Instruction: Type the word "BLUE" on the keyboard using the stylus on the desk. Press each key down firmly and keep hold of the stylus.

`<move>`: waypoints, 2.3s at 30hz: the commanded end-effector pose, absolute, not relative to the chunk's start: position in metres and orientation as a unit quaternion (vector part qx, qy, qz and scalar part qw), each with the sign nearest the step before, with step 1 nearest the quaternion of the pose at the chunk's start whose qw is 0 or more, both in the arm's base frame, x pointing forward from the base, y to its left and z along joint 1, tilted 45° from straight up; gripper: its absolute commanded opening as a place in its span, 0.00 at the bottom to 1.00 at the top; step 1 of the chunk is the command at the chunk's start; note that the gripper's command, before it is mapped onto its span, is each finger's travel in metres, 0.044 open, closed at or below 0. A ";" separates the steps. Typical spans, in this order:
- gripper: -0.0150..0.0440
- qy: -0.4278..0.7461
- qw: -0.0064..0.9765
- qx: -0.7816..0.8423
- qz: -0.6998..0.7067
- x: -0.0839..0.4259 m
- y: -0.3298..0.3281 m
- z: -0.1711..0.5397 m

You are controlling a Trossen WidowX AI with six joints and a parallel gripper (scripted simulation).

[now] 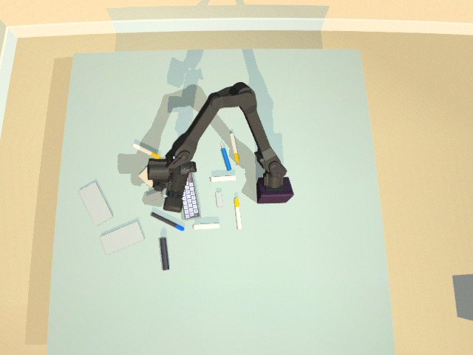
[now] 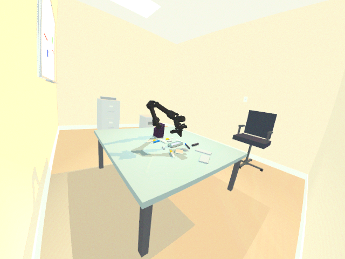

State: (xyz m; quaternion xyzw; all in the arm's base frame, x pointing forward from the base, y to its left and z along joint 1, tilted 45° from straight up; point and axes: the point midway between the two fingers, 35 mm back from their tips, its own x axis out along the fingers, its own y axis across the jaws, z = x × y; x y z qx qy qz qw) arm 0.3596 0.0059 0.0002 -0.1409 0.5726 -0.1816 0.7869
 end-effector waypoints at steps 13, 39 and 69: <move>0.25 0.675 0.633 -0.304 -0.227 0.314 0.001 -0.079; 0.25 0.675 0.632 -0.306 -0.229 0.329 -0.085 0.004; 0.25 0.676 0.632 -0.305 -0.227 0.292 -0.028 -0.051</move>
